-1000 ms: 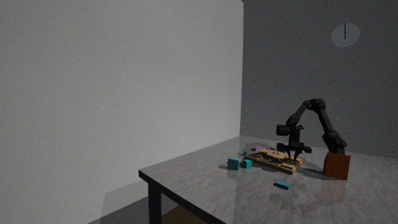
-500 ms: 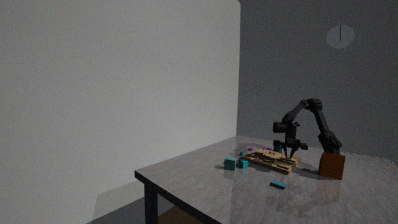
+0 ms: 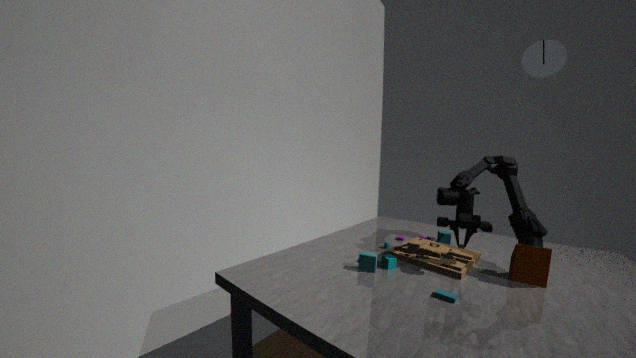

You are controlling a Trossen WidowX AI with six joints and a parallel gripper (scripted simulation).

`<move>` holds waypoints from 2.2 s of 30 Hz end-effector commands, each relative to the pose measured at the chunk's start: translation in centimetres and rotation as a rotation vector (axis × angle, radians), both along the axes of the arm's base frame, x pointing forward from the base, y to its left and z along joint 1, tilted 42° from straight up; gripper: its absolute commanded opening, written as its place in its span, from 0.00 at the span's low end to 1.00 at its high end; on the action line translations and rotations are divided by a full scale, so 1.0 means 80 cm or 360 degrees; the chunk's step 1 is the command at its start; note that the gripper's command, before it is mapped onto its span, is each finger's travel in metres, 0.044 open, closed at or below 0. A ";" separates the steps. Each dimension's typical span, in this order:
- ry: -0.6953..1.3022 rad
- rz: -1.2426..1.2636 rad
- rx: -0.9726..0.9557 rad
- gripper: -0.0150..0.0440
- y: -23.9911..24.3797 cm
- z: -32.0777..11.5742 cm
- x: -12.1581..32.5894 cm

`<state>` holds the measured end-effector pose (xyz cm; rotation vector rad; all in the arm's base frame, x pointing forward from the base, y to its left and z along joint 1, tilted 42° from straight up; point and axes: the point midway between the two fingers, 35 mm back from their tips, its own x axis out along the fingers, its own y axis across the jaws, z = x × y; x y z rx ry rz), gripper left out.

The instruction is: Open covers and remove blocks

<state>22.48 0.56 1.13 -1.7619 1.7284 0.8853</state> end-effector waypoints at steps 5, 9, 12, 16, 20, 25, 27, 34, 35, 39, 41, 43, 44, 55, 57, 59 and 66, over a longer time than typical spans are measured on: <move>-0.0005 -0.0003 0.0007 0.39 0.018 0.019 0.001; -0.0005 -0.0004 0.0006 0.39 0.024 0.026 0.001; -0.0005 -0.0003 0.0007 0.39 0.031 0.023 0.009; -0.0006 -0.0003 0.0009 0.39 0.043 0.018 0.022; -0.0007 -0.0003 0.0011 0.39 0.056 0.011 0.035; -0.0009 -0.0003 0.0013 0.39 0.072 0.001 0.050; -0.0009 -0.0003 0.0014 0.39 0.079 -0.003 0.055; -0.0011 -0.0002 0.0016 0.39 0.101 -0.020 0.074; -0.0011 -0.0002 0.0016 0.39 0.104 -0.023 0.076; -0.0012 -0.0002 0.0017 0.39 0.117 -0.034 0.086; -0.0012 -0.0003 0.0018 0.39 0.124 -0.040 0.090; -0.0013 -0.0003 0.0018 0.39 0.130 -0.046 0.094; -0.0013 -0.0003 0.0018 0.39 0.133 -0.049 0.096; -0.0015 -0.0003 0.0020 0.39 0.167 -0.087 0.114; -0.0016 -0.0003 0.0020 0.39 0.173 -0.094 0.117; -0.0016 -0.0004 0.0020 0.39 0.178 -0.102 0.119; -0.0017 -0.0004 0.0020 0.39 0.184 -0.114 0.122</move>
